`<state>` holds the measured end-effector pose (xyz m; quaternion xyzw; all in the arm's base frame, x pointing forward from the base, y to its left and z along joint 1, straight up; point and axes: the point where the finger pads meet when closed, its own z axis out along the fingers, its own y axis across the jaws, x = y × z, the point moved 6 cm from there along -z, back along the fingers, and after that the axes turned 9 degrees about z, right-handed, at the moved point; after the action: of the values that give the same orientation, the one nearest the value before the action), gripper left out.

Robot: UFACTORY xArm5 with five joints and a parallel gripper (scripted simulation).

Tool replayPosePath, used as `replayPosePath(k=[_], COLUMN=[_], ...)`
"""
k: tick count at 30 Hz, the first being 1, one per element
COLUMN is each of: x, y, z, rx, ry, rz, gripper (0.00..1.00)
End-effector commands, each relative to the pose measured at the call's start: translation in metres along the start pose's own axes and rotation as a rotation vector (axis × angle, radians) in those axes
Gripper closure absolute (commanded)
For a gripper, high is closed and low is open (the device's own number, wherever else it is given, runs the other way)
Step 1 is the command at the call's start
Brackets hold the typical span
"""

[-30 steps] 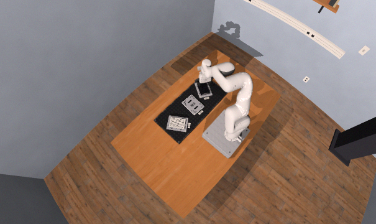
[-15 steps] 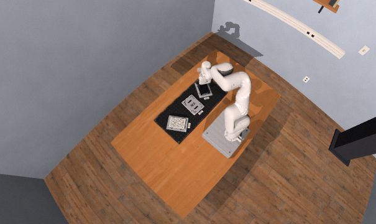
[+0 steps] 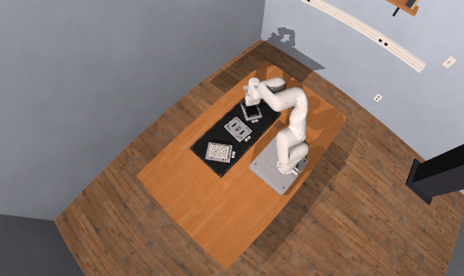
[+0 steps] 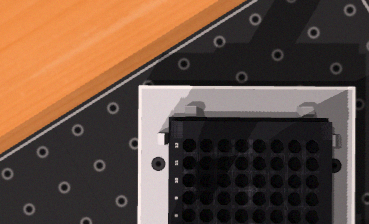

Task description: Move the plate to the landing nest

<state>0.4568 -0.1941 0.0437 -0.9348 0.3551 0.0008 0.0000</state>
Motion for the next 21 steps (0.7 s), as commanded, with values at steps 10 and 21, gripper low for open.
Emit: replayPosePath(k=[10,21], x=[0.0011,0.0011], y=[-0.0007,-0.0007], z=[0.0037,0.0078], rx=[-0.004,-0.004], ry=[0.005,0.005], rz=[0.0,0.0], gripper=[0.0,0.0])
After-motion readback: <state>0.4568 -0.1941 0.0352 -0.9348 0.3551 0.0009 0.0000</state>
